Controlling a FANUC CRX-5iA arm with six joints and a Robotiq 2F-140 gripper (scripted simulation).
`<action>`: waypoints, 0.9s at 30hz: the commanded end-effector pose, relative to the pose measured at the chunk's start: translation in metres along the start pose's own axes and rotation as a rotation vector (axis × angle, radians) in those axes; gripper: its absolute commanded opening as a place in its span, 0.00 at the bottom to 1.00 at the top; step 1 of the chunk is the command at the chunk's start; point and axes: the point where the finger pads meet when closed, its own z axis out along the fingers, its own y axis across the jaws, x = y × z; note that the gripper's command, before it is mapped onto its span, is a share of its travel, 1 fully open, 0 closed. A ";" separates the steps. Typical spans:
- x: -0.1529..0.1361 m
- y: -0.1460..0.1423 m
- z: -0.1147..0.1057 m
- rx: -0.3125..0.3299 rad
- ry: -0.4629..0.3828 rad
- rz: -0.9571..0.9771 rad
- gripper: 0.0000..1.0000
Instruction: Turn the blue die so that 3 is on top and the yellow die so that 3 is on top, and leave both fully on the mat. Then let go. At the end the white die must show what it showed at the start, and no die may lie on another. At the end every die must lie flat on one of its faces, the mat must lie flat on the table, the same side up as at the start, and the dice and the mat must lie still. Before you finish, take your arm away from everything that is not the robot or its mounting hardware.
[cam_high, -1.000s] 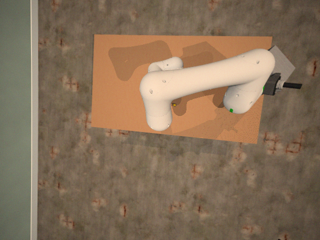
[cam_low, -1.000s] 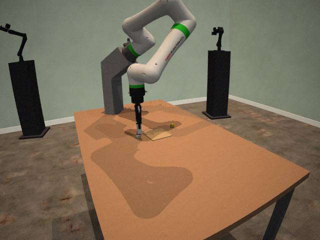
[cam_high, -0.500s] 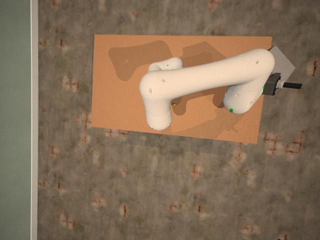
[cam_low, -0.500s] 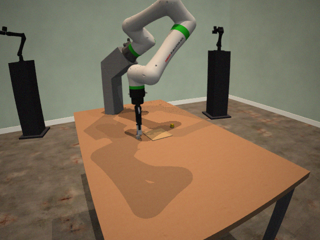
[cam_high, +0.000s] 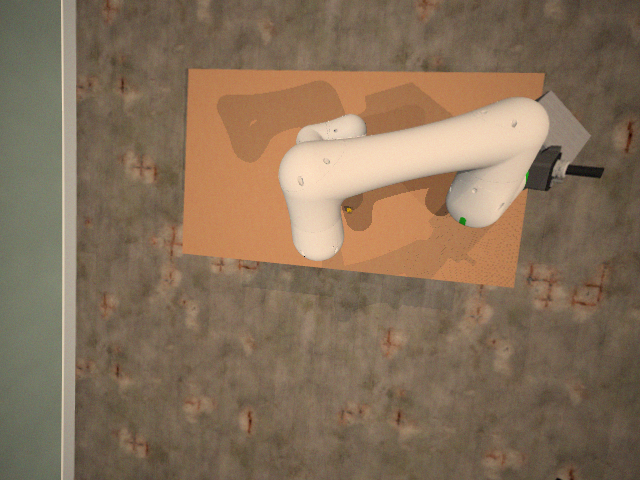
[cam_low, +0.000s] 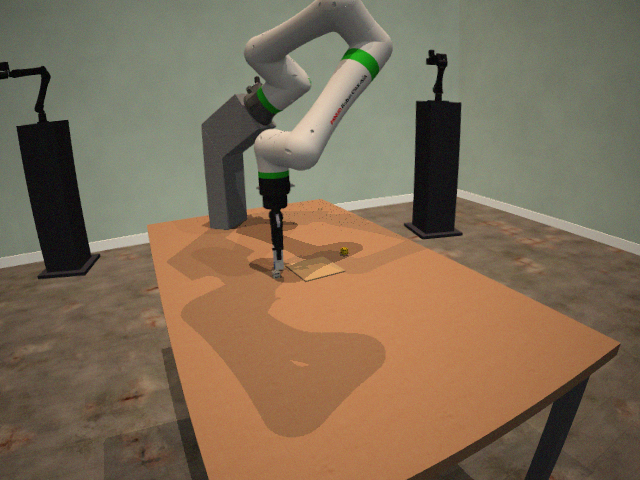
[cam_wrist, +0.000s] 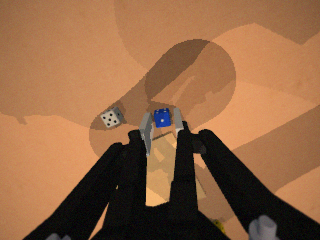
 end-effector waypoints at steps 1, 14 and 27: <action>0.000 0.000 0.000 0.000 0.000 0.000 0.21; 0.000 0.000 0.000 0.000 0.000 0.000 0.21; 0.000 0.000 0.000 0.000 0.000 0.000 0.09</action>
